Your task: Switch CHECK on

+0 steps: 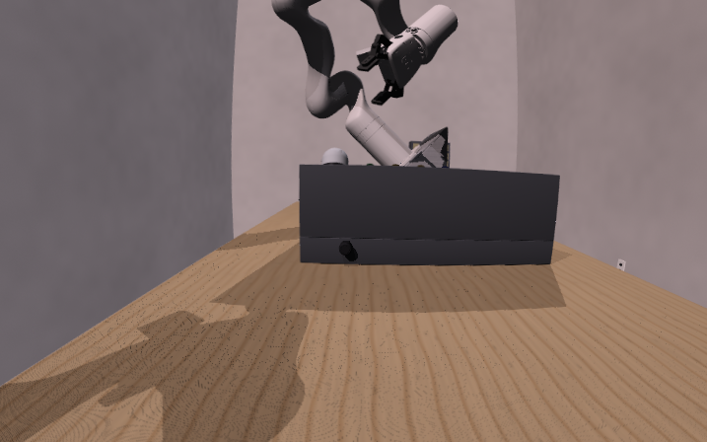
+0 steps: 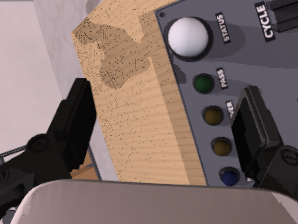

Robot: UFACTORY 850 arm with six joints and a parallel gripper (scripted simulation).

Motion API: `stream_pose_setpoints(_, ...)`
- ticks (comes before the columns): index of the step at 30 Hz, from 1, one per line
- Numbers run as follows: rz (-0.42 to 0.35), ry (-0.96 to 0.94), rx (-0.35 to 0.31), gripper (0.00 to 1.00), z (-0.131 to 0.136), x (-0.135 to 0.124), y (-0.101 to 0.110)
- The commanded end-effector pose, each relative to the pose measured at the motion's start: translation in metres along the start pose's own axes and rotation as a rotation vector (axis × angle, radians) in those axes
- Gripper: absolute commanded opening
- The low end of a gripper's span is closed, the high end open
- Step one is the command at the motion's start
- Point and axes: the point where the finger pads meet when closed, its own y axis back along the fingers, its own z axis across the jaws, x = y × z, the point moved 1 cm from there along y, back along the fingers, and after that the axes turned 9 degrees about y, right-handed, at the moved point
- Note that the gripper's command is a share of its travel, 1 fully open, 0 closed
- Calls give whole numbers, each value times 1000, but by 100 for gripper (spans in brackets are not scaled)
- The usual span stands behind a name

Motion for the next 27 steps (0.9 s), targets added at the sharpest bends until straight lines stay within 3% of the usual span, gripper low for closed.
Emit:
stream_pose_setpoints(1, 0, -1, 1, 100, -1, 0, 0)
stream_pose_setpoints(18, -1, 0, 1, 100, -1, 0, 1)
stream_pose_setpoints(20, -15, 41, 17, 100, 5, -7, 10)
stream_pose_setpoints(22, -54, 165, 69, 100, 21, -24, 38)
stream_pose_setpoints(23, -54, 165, 69, 100, 21, -24, 38)
stream_pose_setpoints(24, -80, 261, 111, 100, 36, -36, 59)
stream_pose_setpoints(27, -80, 261, 111, 100, 36, -36, 59)
